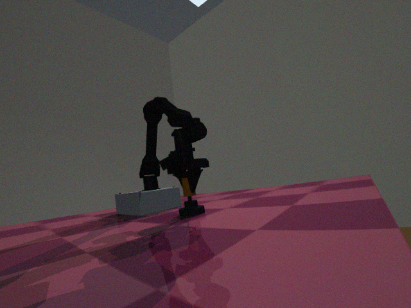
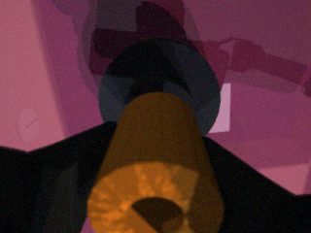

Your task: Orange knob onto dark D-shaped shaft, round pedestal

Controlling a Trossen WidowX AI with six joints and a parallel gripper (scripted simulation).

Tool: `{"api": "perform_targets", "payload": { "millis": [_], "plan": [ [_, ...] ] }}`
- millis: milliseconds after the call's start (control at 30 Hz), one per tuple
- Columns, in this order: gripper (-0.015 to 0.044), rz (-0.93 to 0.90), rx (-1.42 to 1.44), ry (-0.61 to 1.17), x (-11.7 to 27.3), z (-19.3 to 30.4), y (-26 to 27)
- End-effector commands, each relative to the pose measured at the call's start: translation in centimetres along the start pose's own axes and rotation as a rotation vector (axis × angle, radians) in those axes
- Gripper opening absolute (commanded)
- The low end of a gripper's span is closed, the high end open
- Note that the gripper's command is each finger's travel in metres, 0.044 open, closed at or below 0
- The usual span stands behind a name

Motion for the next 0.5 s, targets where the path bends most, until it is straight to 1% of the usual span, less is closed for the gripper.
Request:
{"api": "perform_targets", "payload": {
  "millis": [0, 467],
  "plan": [
    [0.0000, -0.004, 0.017, 0.000, -0.04, 0.02, 0.05],
    [0.0000, -0.004, 0.024, 0.000, -0.20, 0.04, -0.07]
  ]
}}
Point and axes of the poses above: the point midway between the two fingers, 35 mm back from their tips, its own x axis back along the fingers, its own y axis across the jaws, z = x × y, the point moved 6 cm from there along x, back along the fingers, and after that the axes turned 3 degrees about x, right-handed, at the moved point
